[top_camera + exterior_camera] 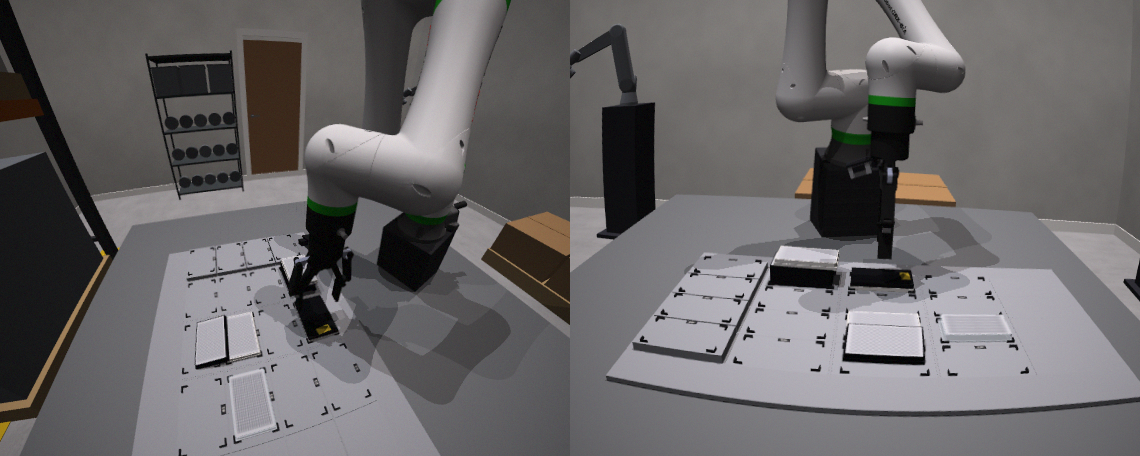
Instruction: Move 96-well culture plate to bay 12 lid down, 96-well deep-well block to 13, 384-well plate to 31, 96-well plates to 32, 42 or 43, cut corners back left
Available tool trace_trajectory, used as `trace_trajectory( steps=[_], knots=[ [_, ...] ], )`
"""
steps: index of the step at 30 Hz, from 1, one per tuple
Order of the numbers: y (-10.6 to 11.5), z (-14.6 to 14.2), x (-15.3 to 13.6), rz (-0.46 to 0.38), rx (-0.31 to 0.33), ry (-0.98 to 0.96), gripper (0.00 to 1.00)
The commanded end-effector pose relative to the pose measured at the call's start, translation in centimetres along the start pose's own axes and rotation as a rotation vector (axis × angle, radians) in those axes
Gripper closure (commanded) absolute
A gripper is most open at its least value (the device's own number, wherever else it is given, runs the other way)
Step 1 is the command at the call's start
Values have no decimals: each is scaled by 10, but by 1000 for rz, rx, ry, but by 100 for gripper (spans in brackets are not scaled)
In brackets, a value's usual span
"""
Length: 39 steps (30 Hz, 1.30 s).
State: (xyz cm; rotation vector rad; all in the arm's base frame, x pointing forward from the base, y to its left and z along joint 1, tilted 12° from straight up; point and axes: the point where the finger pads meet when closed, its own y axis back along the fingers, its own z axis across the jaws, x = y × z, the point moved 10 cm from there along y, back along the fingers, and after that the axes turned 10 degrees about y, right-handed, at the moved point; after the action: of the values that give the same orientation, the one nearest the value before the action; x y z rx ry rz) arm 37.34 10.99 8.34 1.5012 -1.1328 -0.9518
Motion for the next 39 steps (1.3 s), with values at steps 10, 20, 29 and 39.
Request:
trace_trajectory(
  steps=[10, 20, 29, 39],
  knots=[
    [0, 7, 43, 0, 1, -6, 30],
    [0, 13, 75, 0, 1, -6, 30],
    [0, 18, 102, 0, 1, -6, 30],
    [0, 25, 142, 0, 1, -6, 30]
  ],
)
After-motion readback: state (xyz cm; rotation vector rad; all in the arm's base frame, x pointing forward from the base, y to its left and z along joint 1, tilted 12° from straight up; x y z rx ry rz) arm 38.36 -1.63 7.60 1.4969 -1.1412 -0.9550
